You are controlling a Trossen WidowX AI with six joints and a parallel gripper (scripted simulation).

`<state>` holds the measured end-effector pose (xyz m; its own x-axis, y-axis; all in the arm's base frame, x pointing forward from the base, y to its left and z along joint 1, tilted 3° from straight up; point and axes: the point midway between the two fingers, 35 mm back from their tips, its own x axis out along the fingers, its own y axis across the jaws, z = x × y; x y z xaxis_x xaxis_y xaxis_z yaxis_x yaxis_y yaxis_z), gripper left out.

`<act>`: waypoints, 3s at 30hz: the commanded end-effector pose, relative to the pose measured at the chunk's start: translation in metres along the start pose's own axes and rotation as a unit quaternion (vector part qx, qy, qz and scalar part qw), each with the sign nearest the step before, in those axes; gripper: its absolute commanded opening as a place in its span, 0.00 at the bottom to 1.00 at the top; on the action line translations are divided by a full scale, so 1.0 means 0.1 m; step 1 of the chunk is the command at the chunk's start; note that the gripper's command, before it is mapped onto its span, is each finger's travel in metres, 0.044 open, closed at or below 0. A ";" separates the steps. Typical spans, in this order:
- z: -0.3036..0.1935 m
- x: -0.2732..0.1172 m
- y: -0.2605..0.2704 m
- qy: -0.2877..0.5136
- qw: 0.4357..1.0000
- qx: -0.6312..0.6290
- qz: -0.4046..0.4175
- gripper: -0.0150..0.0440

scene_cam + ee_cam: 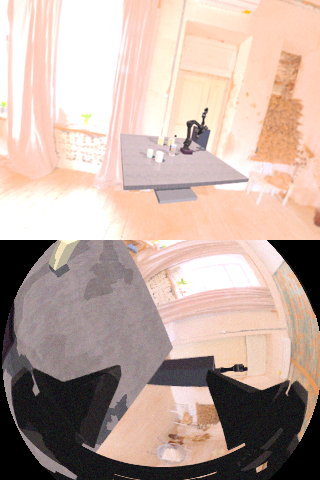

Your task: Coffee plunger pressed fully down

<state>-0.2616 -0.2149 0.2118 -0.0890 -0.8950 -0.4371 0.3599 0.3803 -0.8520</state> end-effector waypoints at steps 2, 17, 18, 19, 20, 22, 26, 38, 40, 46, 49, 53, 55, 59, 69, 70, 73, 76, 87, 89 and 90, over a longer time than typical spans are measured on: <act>0.06 0.03 0.01 -0.002 1.000 -0.005 0.006 1.00; 1.74 0.59 0.19 -0.131 0.982 0.048 0.130 1.00; 1.87 0.59 0.21 -0.138 0.979 0.053 0.138 1.00; 2.00 0.60 0.24 -0.147 0.977 0.052 0.148 1.00; 2.14 0.60 0.27 -0.156 0.974 0.050 0.158 1.00; 2.40 0.57 0.35 -0.171 0.968 0.043 0.177 1.00; 2.90 0.47 0.53 -0.202 0.955 0.039 0.214 1.00; 4.07 -0.31 1.15 -0.282 0.905 0.017 0.317 1.00; 4.21 -0.49 1.26 -0.295 0.895 0.011 0.334 1.00; 4.48 -1.08 1.56 -0.330 0.864 -0.002 0.381 1.00; 4.55 -1.39 1.69 -0.347 0.847 -0.010 0.403 1.00; 4.57 -1.81 1.85 -0.366 0.822 -0.018 0.435 1.00; 4.55 -2.01 1.92 -0.375 0.809 -0.022 0.451 1.00; 4.46 -2.40 2.02 -0.392 0.783 -0.028 0.483 1.00; 4.00 -3.21 2.13 -0.421 0.706 -0.044 0.567 1.00; 3.94 -3.27 2.13 -0.422 0.698 -0.046 0.576 1.00; 3.76 -3.45 2.11 -0.426 0.672 -0.051 0.603 1.00; 3.67 -3.52 2.10 -0.427 0.659 -0.054 0.617 1.00; 3.48 -3.21 2.59 -0.427 0.659 -0.053 0.616 1.00; 3.48 -3.22 2.59 -0.427 0.659 -0.053 0.616 1.00; 3.49 -3.22 2.59 -0.427 0.659 -0.053 0.616 1.00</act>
<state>0.1847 0.0905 0.2324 0.7750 0.3140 -0.5485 -0.4000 0.9156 -0.0411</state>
